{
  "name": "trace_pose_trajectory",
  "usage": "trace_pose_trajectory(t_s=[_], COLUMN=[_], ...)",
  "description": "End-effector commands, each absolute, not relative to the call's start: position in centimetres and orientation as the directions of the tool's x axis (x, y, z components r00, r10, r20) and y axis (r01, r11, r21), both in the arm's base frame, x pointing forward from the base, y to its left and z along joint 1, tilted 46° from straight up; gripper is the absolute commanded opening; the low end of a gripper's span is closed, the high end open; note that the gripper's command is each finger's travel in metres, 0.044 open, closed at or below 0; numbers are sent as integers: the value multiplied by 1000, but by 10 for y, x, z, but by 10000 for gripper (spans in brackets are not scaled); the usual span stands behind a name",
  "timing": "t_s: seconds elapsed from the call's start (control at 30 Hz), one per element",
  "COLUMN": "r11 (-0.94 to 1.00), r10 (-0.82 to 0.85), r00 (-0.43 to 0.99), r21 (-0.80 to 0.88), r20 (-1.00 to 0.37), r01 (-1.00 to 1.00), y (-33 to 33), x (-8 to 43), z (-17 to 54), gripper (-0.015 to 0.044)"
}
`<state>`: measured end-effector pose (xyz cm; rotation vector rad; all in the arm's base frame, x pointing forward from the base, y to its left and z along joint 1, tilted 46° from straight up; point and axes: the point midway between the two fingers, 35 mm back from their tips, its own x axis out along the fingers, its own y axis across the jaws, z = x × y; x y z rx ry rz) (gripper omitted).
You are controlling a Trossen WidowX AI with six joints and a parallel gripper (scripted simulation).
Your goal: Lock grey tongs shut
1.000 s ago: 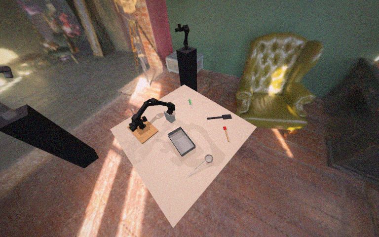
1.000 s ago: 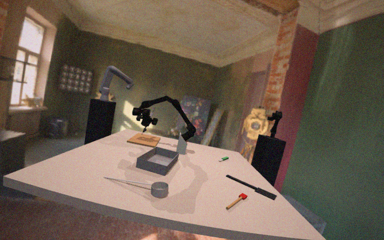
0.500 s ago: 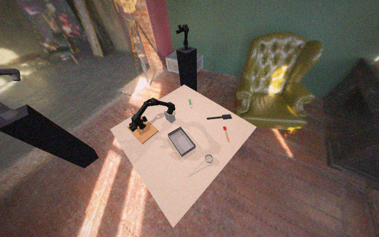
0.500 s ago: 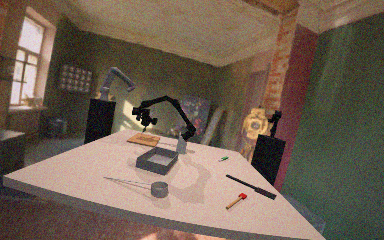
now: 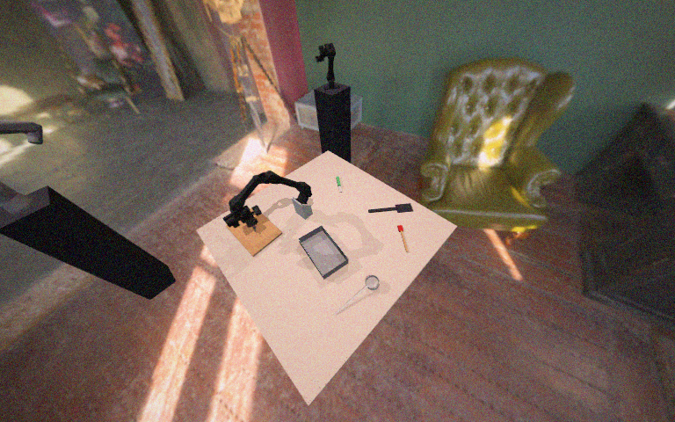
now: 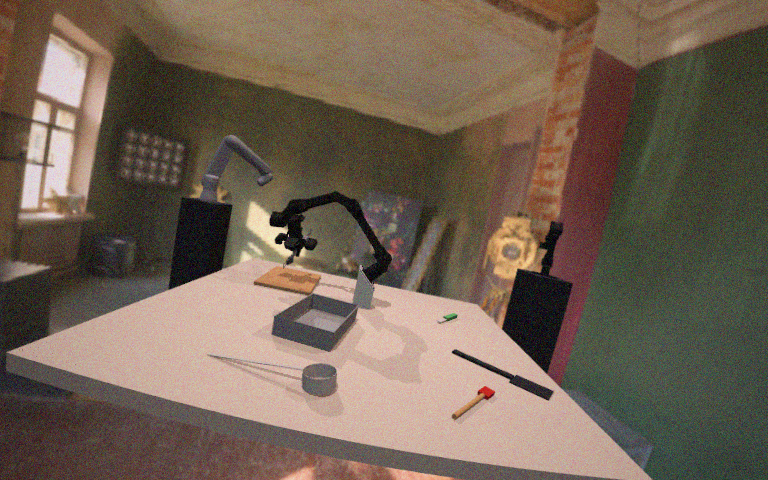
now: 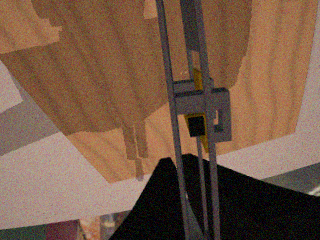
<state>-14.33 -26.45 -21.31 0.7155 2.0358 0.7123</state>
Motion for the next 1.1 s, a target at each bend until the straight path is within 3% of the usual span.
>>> trace_pose_trajectory(t_s=[0.0,0.33,1.07], r11=[689,703,704], r10=[718,690,689], r00=[-350,-18,-13], r21=[685,665,665], r20=[-602,-723,-725], r01=[236,251,252], y=[-273,-275,-264], x=[-150,-161,-162], z=[-209,-208,-222], gripper=[-150,-150,-150])
